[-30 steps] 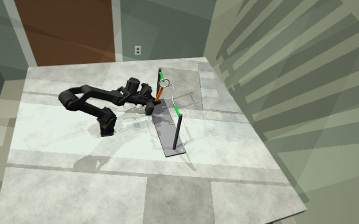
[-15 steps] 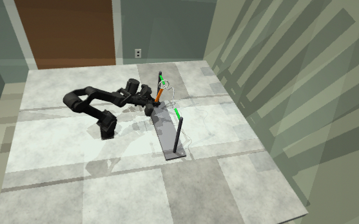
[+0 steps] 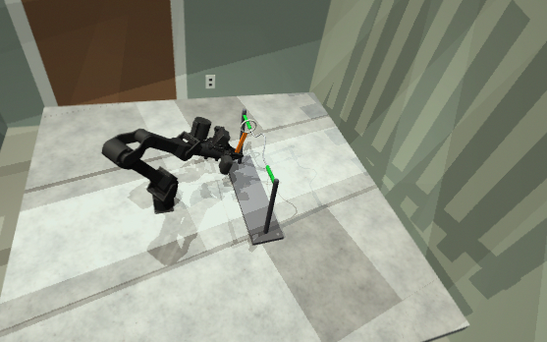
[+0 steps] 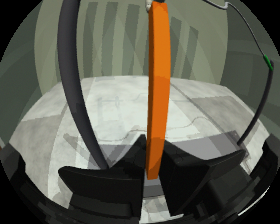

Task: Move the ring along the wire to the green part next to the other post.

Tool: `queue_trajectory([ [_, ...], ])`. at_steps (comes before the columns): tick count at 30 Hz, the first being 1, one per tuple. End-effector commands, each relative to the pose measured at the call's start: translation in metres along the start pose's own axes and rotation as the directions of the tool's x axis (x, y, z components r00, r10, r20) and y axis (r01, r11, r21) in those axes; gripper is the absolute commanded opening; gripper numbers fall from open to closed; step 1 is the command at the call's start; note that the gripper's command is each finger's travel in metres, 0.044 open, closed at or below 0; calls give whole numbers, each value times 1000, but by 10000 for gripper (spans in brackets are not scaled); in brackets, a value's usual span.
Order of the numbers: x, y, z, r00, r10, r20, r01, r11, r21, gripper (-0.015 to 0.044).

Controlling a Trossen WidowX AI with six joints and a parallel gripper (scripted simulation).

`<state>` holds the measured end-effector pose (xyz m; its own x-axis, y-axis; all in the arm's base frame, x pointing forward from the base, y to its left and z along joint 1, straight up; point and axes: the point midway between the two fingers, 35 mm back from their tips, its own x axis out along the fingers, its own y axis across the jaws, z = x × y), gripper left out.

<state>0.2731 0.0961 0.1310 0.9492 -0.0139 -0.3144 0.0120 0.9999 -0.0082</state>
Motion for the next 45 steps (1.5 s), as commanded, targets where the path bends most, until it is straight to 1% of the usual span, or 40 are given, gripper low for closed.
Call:
queue_trajectory([
  [1, 1, 4, 4, 1000, -4, 9, 3, 1000, 12, -150],
  [15, 7, 5, -13, 1000, -4, 9, 4, 1000, 11, -150],
  [43, 7, 5, -13, 1000, -4, 9, 4, 1000, 11, -150],
  [45, 7, 6, -13, 1000, 1, 8, -1, 1000, 5, -97],
])
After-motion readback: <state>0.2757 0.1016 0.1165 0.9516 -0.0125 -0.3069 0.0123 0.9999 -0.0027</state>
